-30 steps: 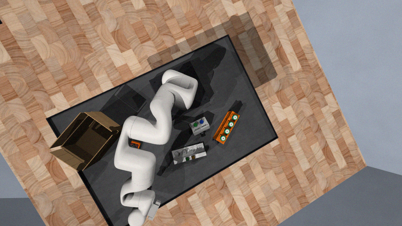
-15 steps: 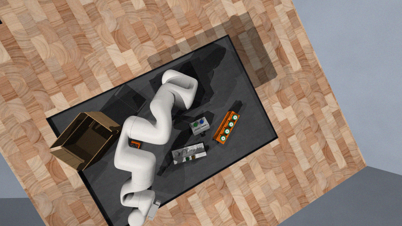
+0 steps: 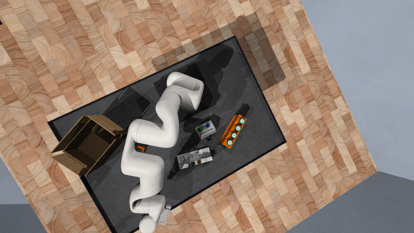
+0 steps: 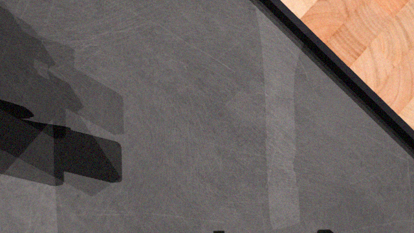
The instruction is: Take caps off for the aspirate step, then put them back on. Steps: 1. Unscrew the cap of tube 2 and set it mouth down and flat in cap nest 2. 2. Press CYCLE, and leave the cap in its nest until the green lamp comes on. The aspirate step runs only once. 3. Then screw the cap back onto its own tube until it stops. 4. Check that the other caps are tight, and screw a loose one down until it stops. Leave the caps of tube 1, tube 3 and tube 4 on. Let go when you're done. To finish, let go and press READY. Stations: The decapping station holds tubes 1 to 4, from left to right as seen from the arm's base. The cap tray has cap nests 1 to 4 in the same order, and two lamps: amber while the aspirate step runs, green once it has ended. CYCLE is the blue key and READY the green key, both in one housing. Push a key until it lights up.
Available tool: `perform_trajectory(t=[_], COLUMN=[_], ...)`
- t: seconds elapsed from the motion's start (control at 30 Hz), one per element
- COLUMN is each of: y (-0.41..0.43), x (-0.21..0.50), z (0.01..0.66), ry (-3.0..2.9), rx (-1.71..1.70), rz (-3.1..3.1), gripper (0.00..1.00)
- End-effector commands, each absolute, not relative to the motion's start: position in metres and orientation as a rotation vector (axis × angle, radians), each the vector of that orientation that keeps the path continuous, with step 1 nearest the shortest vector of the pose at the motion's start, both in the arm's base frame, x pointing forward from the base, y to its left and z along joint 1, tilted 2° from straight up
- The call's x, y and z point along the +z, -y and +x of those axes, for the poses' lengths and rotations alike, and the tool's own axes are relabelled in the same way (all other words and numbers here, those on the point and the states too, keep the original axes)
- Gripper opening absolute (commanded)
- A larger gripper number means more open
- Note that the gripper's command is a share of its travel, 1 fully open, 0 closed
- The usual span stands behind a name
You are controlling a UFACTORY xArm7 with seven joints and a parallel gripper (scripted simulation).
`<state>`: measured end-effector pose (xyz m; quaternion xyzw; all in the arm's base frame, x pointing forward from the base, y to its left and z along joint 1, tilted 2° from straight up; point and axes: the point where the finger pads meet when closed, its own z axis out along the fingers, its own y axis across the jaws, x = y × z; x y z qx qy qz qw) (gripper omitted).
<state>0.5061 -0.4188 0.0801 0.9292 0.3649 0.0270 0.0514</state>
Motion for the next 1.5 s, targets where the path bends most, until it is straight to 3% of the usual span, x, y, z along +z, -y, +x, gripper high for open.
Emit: perform_trajectory(t=[0.0,1.47], y=[0.405,0.234], x=[0.087,0.108], z=[0.514,0.533], ry=[-1.127,-1.757], rx=[0.084,0.008], rz=[2.814,2.486], gripper=[0.46,0.46])
